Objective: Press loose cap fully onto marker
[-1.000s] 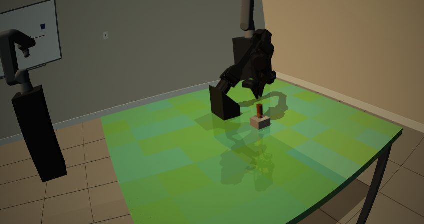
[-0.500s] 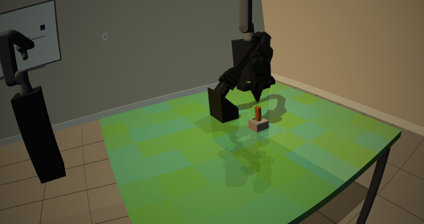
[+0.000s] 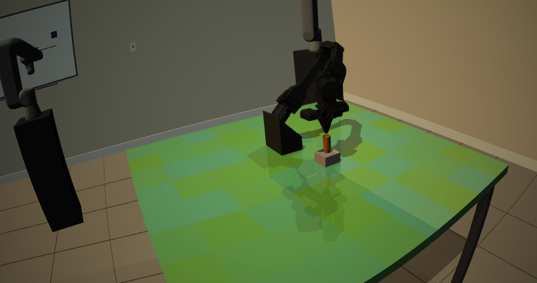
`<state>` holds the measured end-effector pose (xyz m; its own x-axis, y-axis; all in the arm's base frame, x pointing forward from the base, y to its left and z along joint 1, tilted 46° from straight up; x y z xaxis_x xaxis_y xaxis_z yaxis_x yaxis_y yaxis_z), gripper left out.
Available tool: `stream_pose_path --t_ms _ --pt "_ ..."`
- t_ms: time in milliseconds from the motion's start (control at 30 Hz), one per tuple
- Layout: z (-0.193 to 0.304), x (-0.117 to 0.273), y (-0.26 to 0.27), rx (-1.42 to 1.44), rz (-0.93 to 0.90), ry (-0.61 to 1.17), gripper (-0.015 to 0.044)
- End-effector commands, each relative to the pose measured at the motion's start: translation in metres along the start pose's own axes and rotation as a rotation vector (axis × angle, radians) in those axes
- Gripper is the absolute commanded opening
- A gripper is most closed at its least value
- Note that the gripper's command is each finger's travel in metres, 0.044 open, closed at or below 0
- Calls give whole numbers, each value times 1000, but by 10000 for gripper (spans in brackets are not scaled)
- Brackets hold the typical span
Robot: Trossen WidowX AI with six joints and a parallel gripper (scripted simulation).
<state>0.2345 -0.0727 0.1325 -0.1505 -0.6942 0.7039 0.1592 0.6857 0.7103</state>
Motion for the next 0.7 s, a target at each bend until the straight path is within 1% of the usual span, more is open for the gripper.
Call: stream_pose_path --t_ms 0,400,433,600,667 --pt "0 -6 1 -3 -5 0 0" --pt "0 -21 0 -3 -6 0 0" --pt "-1 -16 0 0 1 -7 0" --pt "-1 -16 0 0 1 -7 0" --pt "-2 -7 -1 -1 4 -8 0"
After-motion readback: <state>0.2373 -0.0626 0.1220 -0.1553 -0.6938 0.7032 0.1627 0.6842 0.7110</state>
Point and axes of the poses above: the point midway between the two fingers, 35 mm back from their tips, its own x axis back along the fingers, its own y axis across the jaws, z = x × y, the point moved 8 cm from there along x, back along the fingers, and after that the axes turned 3 degrees about -x, right-handed, at the moved point
